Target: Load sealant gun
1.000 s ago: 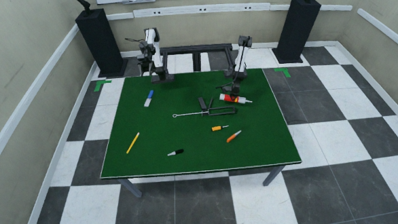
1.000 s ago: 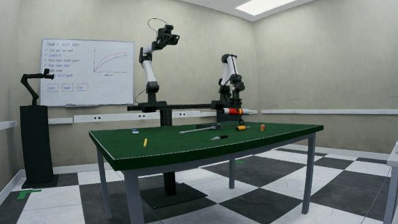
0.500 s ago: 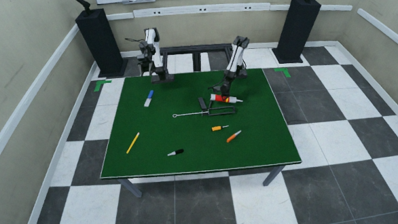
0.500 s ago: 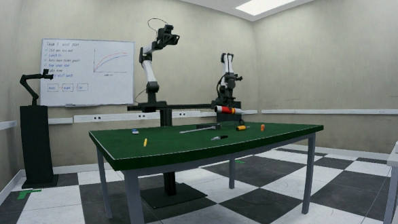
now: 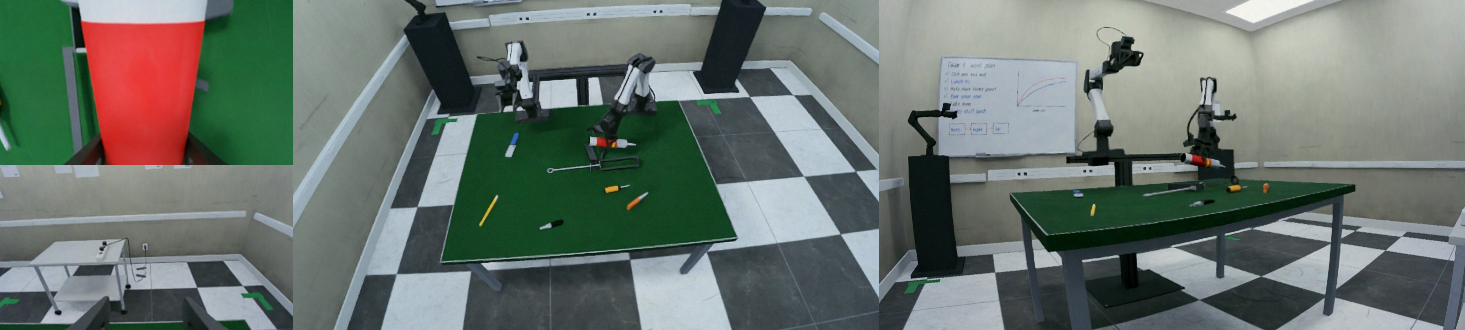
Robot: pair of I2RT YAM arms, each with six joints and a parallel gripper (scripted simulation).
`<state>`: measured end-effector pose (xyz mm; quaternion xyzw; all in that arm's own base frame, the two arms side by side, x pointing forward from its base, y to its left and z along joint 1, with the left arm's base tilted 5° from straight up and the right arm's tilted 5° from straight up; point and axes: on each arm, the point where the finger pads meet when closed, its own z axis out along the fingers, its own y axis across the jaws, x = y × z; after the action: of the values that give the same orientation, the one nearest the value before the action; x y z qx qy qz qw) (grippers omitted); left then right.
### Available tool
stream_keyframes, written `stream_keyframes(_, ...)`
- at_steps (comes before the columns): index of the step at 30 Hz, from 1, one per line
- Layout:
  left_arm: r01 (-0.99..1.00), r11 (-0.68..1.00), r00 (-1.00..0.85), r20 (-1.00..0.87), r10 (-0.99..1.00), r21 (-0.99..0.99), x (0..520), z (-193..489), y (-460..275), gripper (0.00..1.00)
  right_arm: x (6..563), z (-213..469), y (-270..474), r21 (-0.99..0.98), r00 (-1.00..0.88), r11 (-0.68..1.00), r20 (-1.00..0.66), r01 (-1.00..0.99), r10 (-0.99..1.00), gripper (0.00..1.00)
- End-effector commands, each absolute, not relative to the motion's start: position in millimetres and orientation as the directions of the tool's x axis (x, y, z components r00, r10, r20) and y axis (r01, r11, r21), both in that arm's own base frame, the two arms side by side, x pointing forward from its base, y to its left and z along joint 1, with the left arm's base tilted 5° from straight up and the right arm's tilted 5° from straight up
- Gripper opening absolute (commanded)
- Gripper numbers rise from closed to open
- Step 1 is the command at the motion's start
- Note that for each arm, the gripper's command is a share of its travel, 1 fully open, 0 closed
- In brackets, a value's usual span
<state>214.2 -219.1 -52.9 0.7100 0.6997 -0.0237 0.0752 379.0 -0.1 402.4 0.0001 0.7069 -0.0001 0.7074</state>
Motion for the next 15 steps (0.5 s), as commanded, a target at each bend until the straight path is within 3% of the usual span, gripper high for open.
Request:
stream_keyframes(1,0.992,0.059,-0.037,-0.196,0.980,0.108,234,-47,-239,0.00,376,401,2,0.005,-0.002,1.000,-1.000,-0.007,0.005,0.51)
stream_keyframes(5,0.990,-0.038,0.066,-0.201,0.977,0.136,260,-60,-246,0.00,376,401,2,0.005,-0.002,1.000,-1.000,-0.007,0.005,0.51)
stream_keyframes(15,0.993,-0.014,0.038,-0.195,0.980,0.121,283,-83,-244,0.00,376,401,2,0.005,-0.002,1.000,-1.000,-0.007,0.005,0.51)
